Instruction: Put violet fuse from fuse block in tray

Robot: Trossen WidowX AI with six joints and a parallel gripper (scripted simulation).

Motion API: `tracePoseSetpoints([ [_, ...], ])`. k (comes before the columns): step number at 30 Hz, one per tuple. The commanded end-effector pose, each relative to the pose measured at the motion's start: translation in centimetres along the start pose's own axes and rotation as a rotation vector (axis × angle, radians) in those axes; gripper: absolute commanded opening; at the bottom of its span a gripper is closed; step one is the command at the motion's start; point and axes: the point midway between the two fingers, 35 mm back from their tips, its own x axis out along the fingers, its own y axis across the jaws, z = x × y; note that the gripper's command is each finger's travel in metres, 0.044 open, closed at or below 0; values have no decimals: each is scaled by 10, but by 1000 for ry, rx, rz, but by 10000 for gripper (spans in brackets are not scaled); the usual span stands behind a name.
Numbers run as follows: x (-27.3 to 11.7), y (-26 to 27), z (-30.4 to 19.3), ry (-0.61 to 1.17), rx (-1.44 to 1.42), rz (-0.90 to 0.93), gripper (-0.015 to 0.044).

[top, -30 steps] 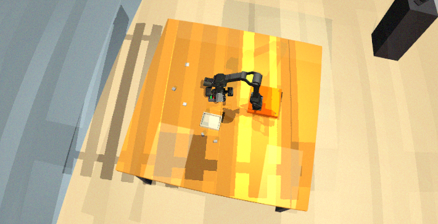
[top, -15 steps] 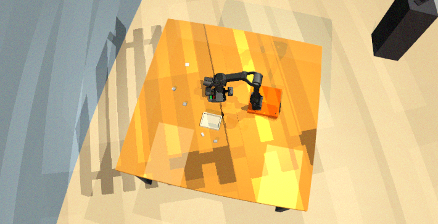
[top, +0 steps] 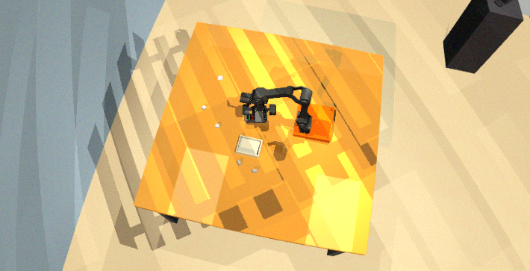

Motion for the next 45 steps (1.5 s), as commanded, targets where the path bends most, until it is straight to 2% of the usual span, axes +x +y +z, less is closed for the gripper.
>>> tracePoseSetpoints([
  [1,-4,-1,0,0,0,-7,0],
  [45,-30,0,0,-1,-1,-7,0],
])
